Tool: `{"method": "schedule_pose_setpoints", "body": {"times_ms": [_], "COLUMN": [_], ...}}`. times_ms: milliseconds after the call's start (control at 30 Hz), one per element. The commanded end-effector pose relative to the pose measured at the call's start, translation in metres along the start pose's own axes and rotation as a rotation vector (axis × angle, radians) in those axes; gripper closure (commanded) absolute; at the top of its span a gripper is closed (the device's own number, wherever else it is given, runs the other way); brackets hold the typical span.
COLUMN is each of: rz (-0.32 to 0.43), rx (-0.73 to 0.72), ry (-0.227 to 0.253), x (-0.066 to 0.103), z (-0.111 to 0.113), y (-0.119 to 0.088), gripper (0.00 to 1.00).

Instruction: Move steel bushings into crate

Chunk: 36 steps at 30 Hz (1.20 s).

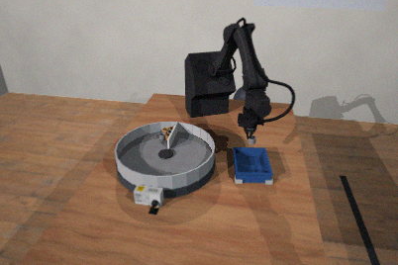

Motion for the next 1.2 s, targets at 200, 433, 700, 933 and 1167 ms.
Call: {"method": "schedule_pose_setpoints", "body": {"times_ms": [200,433,700,933,1167], "rz": [-0.057,-0.062,-0.062,-0.062,-0.062], "rx": [-0.002,-0.001,-0.001,-0.001,-0.001], "ry": [0.010,0.009,0.009,0.009,0.009], "x": [0.021,0.021,0.021,0.021,0.021], "z": [0.012,0.012,0.012,0.012,0.012], "y": [0.016,0.018,0.018,0.018,0.018], "gripper": [1.00,1.00,1.00,1.00,1.00]}}
Point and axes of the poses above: the point where the finger pads meet when closed, its own x axis back along the fingers, its own z axis across the jaws, y = z × x, the point moved 2 cm from there along x, back along the fingers, and after that the axes turned 12 degrees about x, right-handed, at the moved point
